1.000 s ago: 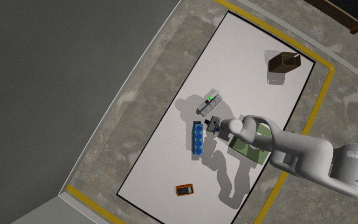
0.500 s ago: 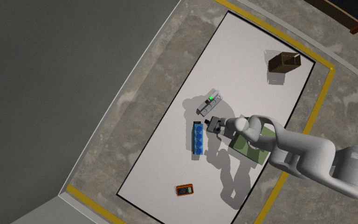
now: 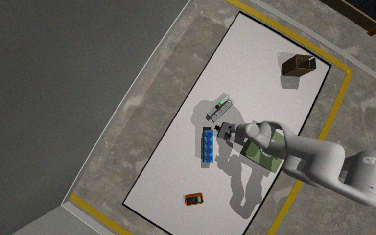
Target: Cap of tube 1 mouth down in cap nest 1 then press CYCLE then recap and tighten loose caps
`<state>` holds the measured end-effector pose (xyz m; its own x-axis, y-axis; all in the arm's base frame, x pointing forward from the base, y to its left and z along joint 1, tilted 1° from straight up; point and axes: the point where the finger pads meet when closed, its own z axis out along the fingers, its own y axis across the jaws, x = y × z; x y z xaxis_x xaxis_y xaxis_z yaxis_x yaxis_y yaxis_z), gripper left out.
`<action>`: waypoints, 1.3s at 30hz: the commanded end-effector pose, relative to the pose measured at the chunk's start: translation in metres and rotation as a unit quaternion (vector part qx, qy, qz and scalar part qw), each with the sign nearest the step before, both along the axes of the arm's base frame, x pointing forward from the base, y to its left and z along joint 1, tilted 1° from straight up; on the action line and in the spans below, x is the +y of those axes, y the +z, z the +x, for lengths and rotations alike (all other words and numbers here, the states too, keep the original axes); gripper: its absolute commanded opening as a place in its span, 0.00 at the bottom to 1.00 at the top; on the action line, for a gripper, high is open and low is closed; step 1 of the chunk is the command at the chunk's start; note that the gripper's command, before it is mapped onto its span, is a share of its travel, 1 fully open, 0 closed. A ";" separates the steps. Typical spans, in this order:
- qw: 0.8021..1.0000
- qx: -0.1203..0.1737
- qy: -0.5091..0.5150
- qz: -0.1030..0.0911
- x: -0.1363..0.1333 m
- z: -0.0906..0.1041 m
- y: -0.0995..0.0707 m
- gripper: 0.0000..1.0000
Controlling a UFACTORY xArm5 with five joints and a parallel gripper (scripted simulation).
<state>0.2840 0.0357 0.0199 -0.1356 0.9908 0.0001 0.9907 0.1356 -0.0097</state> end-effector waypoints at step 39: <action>1.000 -0.002 0.000 -0.006 0.000 0.001 -0.010 0.00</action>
